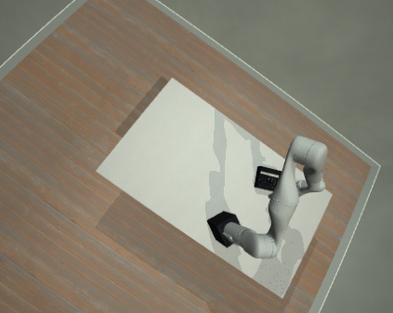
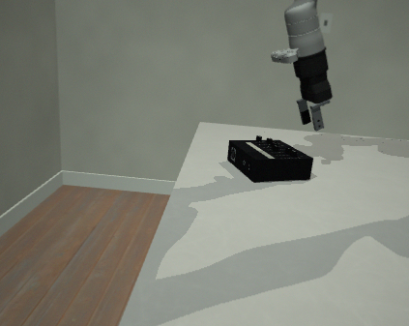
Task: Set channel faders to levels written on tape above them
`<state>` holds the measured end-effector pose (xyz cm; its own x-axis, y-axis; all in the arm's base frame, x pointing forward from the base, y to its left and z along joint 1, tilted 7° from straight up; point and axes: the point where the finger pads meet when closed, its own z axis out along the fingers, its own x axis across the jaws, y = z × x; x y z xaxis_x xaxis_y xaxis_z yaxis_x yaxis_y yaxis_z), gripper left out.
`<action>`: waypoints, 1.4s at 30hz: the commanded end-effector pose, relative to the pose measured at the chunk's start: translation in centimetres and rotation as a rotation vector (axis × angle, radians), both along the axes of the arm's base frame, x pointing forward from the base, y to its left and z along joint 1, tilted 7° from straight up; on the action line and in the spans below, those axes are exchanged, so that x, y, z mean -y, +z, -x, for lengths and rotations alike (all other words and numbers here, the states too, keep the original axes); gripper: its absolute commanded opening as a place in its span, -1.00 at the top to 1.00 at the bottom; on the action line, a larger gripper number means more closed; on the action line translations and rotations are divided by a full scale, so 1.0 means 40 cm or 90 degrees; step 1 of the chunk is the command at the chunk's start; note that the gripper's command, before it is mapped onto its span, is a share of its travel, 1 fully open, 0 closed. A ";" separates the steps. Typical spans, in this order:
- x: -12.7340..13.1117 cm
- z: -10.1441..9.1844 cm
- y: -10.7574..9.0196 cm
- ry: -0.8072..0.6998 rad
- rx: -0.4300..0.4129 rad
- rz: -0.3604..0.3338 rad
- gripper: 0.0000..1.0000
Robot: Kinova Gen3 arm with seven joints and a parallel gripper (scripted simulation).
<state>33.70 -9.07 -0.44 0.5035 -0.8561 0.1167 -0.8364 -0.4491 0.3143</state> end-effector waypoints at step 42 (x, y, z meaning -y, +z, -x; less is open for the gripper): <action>-0.166 -0.200 0.189 -0.193 0.243 -0.130 -1.00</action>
